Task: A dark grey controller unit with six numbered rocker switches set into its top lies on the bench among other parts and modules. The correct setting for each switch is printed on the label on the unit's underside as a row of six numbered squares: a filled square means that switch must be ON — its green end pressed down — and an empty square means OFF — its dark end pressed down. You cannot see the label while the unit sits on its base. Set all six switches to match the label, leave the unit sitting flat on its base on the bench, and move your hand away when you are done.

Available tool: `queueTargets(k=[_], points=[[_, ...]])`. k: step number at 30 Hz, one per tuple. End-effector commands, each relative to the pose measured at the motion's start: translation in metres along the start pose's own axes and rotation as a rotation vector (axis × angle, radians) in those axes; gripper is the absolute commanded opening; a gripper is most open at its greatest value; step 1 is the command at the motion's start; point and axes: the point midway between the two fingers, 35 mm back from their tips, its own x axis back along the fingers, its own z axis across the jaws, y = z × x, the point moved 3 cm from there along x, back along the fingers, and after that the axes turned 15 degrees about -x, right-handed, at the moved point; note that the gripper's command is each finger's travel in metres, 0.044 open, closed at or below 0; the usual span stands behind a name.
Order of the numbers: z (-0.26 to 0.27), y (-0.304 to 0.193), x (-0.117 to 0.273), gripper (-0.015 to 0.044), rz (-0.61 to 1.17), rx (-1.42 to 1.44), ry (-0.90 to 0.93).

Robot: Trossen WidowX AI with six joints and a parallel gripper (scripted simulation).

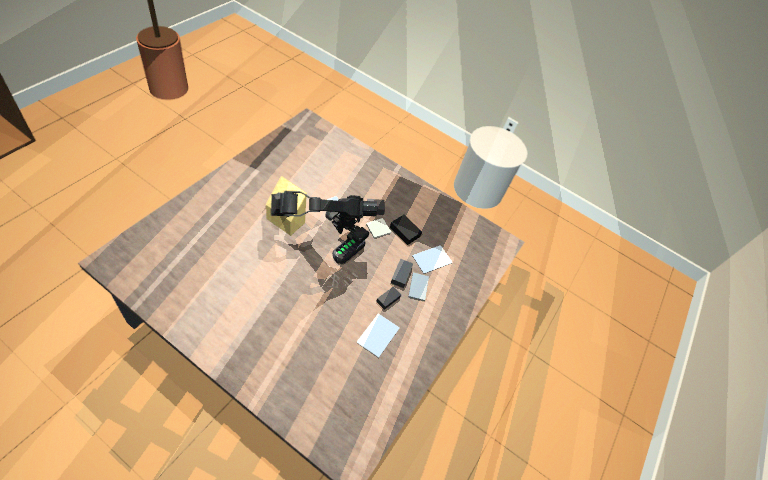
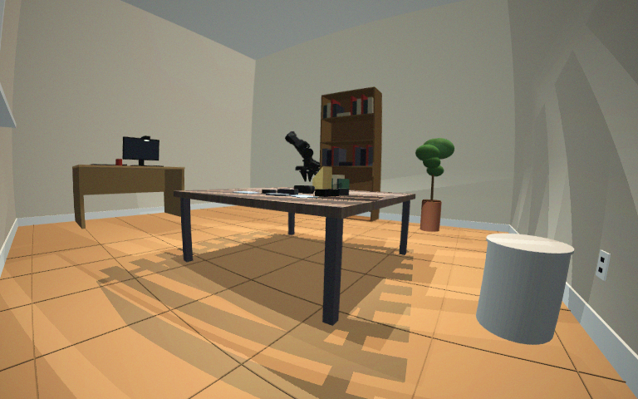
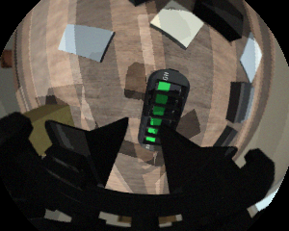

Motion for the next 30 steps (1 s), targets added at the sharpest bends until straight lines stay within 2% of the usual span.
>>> queueTargets(k=[1, 5, 28, 30], points=[[0.0138, -0.0061, -0.0167, 0.0099, 0.012, 0.003, -0.003], [0.0138, -0.0061, -0.0167, 0.0, 0.012, 0.003, -0.003], [0.0132, -0.0049, -0.0161, 0.0, 0.008, -0.003, 0.001], [0.0128, -0.0042, -0.008, 0.0053, 0.007, -0.002, 0.001]])
